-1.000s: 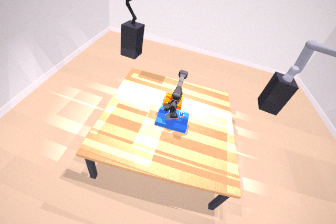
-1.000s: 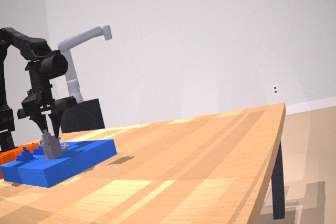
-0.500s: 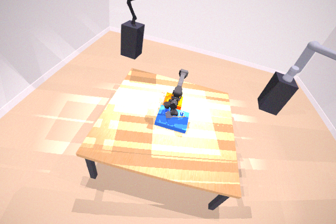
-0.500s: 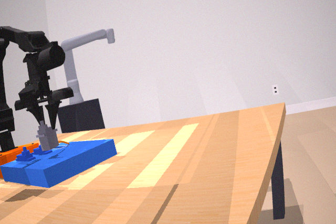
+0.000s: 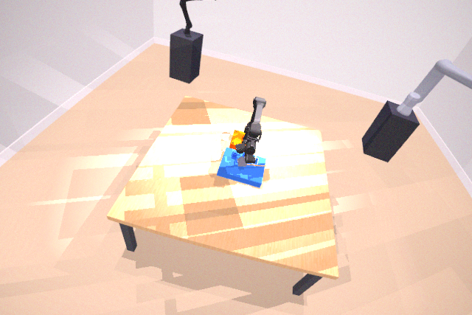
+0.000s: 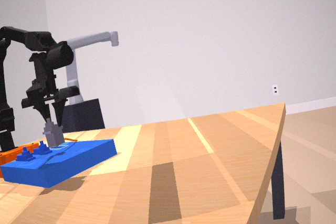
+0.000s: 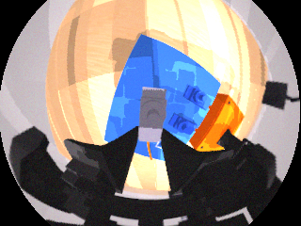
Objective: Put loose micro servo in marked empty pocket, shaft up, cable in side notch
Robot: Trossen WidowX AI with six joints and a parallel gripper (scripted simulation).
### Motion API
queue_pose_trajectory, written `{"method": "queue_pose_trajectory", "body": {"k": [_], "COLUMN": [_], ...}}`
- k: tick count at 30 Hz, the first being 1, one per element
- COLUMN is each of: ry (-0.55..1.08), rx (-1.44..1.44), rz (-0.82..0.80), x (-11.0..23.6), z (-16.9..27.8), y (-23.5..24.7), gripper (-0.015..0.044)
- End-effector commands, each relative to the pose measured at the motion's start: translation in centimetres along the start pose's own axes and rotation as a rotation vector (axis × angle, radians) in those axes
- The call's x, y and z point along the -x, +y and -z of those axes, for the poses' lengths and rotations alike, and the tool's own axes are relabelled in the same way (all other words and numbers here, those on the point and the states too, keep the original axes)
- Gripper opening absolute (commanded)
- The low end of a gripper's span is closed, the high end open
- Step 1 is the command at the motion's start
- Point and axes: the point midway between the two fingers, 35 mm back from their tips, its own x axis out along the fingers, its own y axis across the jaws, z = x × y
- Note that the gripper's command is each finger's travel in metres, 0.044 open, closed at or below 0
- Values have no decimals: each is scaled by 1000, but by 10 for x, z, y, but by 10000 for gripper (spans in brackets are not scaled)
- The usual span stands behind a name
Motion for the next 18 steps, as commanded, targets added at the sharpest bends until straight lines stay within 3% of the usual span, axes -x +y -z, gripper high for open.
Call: {"method": "queue_pose_trajectory", "body": {"k": [1, 10, 18], "ry": [1, 5, 5], "rx": [-5, -4, 110], "rz": [-5, -6, -7], "x": [1, 2, 2], "z": [17, 61, 64], "y": [6, 21, 22], "gripper": [0, 0, 0]}}
